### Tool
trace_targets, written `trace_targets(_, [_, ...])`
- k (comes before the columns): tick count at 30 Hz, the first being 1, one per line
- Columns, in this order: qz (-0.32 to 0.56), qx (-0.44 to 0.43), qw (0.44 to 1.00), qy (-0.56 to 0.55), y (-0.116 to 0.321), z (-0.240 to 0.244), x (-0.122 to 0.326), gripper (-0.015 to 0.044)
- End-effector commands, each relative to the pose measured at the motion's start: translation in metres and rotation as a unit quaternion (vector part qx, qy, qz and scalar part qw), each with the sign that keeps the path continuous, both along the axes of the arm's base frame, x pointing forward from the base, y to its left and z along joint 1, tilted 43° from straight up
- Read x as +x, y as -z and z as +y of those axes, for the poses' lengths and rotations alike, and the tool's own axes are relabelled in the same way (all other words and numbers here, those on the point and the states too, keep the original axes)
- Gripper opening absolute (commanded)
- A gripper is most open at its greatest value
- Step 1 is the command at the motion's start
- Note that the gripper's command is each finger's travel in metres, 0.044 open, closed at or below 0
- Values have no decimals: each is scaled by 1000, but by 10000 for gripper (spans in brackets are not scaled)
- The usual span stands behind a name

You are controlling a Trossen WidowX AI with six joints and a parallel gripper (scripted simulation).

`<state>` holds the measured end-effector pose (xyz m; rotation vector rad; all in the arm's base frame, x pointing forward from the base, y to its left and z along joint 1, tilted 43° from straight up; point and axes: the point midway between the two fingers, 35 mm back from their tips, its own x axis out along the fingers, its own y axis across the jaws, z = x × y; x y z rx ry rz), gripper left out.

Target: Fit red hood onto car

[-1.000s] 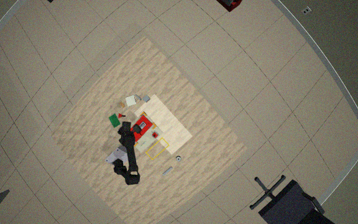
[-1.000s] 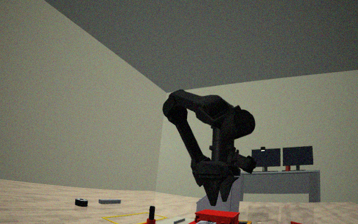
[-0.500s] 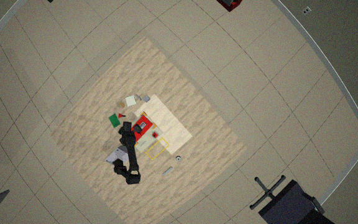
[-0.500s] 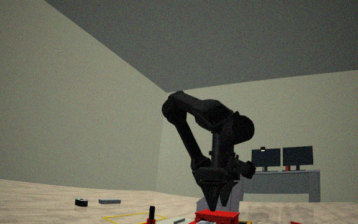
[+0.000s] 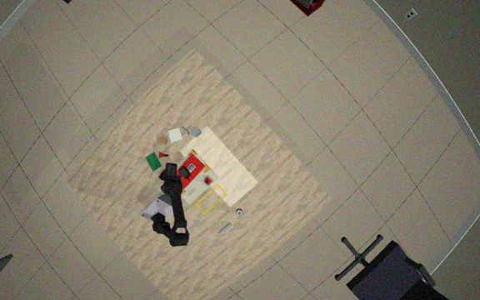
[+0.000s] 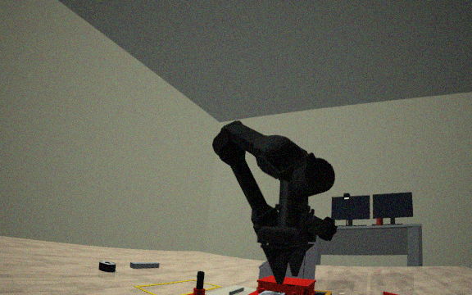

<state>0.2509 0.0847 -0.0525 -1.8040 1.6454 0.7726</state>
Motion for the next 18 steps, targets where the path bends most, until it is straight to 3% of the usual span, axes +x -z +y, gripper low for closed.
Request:
trace_targets(1, [0, -3, 1000, -2, 2, -2, 0, 440])
trace_targets(18, [0, -3, 1000, -2, 8, -8, 1, 440])
